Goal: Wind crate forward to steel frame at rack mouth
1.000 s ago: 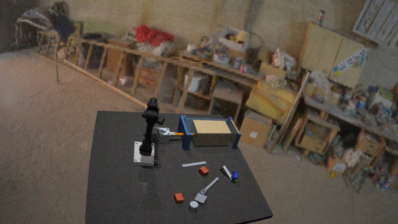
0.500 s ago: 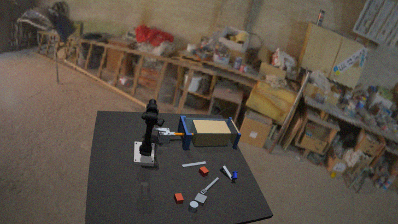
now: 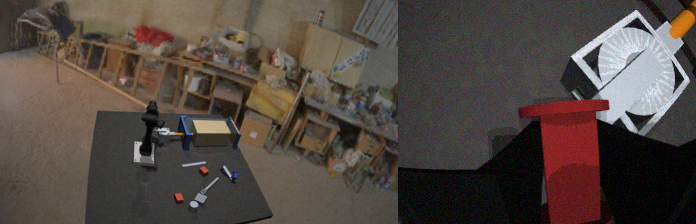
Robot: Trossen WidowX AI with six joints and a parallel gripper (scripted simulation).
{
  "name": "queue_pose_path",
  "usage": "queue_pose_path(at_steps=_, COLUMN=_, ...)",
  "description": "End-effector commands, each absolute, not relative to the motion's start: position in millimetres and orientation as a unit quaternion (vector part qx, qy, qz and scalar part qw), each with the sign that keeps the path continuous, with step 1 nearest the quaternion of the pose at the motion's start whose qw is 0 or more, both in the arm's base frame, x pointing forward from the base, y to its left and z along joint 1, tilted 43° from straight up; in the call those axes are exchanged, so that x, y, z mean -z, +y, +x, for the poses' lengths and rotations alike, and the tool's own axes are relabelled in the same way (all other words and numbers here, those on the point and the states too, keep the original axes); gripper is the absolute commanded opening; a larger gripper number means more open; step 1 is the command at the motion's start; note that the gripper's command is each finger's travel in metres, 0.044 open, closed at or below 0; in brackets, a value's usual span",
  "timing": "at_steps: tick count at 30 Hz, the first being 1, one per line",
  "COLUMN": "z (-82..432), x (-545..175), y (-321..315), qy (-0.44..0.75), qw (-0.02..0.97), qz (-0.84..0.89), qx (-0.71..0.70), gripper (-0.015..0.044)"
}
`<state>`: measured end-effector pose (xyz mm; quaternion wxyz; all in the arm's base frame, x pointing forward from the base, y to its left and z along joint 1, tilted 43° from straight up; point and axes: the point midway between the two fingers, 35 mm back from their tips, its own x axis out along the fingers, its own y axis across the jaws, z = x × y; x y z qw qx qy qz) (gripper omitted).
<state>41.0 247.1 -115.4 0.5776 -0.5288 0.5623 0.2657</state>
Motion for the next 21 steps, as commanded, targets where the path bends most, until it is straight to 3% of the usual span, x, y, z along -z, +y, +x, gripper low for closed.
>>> queue_pose_path(at_steps=1, z=44.8, x=107.1, y=231.4, qy=0.565, qw=0.57, qz=-0.538, qx=-0.258, gripper=0.0)
queue_pose_path(at_steps=21, z=66.1, x=83.7, y=206.5, qy=0.565, qw=0.57, qz=-0.539, qx=-0.257, gripper=0.0)
